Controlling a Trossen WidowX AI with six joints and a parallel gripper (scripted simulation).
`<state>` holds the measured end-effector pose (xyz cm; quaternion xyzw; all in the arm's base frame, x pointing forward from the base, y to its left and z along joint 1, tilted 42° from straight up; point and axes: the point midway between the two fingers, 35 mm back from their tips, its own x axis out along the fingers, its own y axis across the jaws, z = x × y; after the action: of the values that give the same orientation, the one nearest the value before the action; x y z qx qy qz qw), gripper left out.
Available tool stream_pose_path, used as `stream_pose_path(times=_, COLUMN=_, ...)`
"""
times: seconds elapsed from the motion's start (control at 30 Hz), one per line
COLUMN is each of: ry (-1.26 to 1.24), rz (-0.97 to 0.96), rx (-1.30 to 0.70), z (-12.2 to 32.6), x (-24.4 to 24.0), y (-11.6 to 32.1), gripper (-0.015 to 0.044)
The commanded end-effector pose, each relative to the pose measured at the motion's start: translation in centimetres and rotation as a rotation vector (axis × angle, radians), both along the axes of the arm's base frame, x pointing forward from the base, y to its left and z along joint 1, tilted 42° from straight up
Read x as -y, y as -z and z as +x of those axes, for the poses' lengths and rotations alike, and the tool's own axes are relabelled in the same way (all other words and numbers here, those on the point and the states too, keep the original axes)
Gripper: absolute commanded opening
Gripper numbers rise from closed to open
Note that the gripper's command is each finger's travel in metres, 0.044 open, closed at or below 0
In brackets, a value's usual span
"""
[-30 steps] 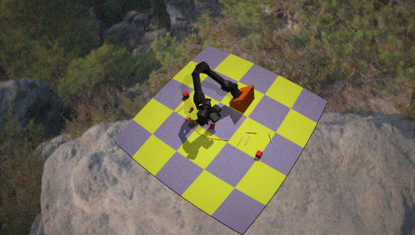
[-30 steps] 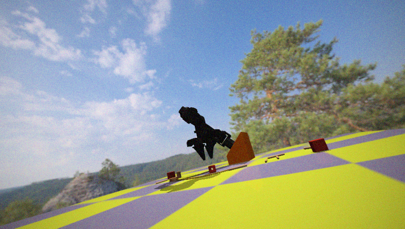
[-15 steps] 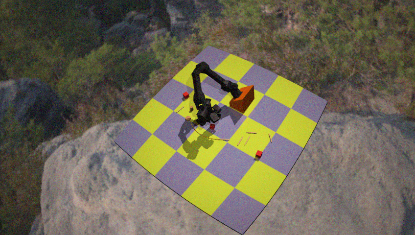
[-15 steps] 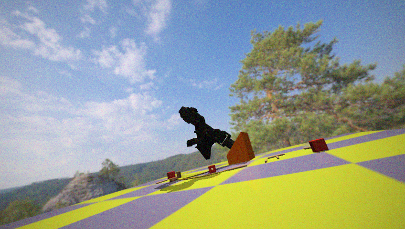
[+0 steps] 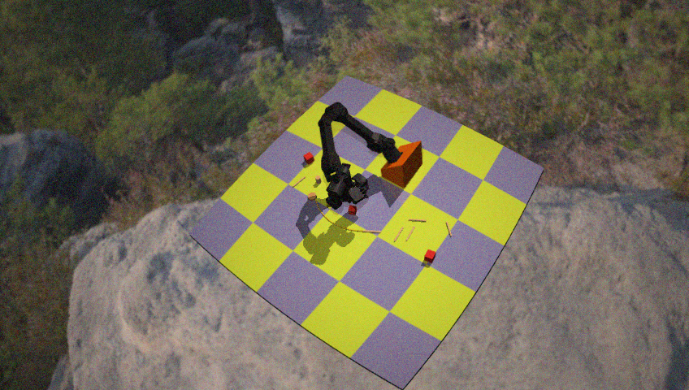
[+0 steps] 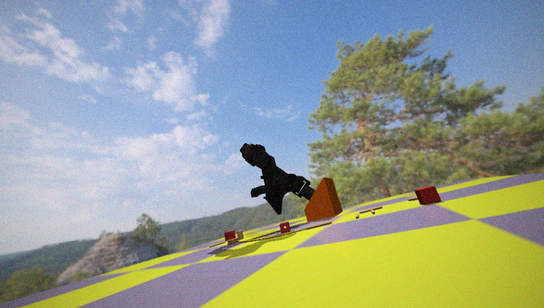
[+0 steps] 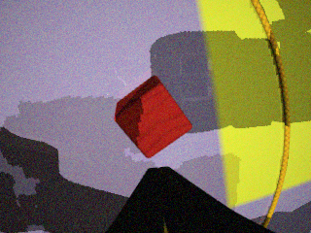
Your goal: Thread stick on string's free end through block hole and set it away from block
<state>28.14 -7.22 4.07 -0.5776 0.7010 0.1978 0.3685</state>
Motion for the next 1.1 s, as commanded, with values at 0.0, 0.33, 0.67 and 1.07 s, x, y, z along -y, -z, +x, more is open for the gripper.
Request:
stream_pose_path(times=0.0, ry=0.0, rz=0.0, rx=0.0, z=0.0, x=0.0, y=0.0, gripper=0.0)
stream_pose_path(times=0.33, ry=0.0, rz=0.0, rx=0.0, z=0.0, x=0.0, y=0.0, gripper=0.0236)
stream_pose_path(times=0.67, ry=0.0, rz=0.0, rx=0.0, z=0.0, x=0.0, y=0.0, gripper=0.0)
stream_pose_path(times=1.07, ry=0.0, rz=0.0, rx=0.0, z=0.0, x=0.0, y=0.0, gripper=0.0)
